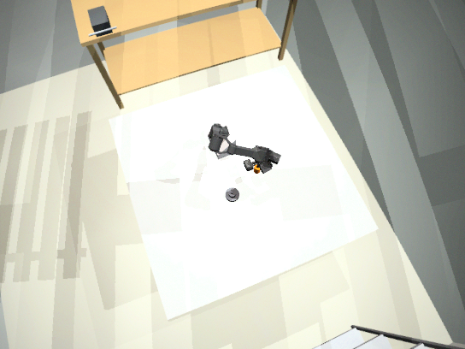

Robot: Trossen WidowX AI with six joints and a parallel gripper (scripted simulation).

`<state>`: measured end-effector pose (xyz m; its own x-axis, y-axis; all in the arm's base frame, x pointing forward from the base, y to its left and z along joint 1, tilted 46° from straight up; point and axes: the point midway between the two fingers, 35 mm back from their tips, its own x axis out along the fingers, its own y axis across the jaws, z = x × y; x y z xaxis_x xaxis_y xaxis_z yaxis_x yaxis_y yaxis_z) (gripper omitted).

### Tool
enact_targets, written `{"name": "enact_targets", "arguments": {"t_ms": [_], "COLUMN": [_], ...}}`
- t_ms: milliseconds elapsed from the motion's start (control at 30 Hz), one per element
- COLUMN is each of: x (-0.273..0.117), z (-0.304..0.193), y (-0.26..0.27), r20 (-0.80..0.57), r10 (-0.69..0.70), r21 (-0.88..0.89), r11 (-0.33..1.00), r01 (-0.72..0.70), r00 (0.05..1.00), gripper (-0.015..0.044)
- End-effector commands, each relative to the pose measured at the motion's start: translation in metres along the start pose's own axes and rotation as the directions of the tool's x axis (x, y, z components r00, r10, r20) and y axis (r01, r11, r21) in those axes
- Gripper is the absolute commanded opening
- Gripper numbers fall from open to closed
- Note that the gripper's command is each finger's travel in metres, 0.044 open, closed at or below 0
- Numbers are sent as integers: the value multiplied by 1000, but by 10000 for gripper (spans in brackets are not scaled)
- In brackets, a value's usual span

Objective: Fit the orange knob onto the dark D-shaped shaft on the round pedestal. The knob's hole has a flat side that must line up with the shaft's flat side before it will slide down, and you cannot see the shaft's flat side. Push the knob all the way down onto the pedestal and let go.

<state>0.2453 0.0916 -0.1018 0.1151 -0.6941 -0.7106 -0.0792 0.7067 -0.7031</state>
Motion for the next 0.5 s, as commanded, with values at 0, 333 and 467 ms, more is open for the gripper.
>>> {"name": "enact_targets", "arguments": {"t_ms": [0, 333, 467], "x": [7, 23, 30], "z": [-1, -1, -1], "y": [-1, -1, -1], "r20": [-1, -1, -1], "r10": [-8, -8, -8], "r21": [-10, -10, -10], "r11": [1000, 1000, 1000], "r01": [8, 8, 8], "r00": [1000, 1000, 1000], "gripper": [440, 440, 440]}}
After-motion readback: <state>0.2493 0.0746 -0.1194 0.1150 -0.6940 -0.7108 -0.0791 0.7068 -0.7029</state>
